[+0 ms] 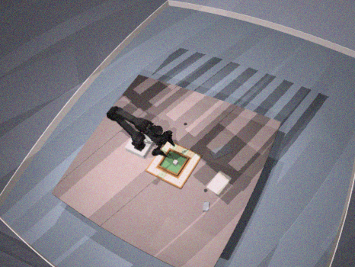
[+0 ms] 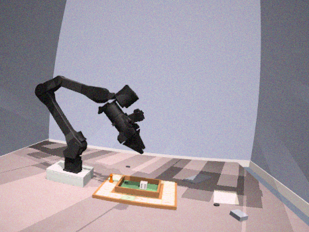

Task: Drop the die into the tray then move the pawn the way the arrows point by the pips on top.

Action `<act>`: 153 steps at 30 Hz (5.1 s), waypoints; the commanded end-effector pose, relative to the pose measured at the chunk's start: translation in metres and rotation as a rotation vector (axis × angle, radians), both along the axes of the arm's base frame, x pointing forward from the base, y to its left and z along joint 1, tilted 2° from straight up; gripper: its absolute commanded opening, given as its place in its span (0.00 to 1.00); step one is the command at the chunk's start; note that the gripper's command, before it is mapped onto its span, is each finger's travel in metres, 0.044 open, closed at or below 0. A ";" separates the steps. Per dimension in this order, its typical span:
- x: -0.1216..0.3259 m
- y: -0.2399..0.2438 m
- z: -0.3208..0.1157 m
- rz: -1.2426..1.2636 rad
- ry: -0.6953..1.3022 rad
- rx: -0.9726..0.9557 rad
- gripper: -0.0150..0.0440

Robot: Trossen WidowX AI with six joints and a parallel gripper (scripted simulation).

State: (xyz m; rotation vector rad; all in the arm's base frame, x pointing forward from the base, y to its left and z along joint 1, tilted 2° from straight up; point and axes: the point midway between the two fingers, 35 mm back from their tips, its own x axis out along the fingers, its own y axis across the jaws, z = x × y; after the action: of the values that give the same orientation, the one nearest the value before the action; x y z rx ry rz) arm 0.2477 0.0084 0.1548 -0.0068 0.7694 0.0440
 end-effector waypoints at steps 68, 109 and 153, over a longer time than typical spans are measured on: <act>-0.089 0.025 -0.130 -0.106 0.758 0.022 0.59; -0.086 0.022 -0.041 -0.106 0.758 0.022 0.25; -0.044 -0.090 -0.072 -0.110 0.755 0.012 0.25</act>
State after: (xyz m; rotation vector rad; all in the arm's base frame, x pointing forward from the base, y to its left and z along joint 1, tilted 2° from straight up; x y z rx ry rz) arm 0.2040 -0.0696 0.0930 0.0643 1.5134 -0.0661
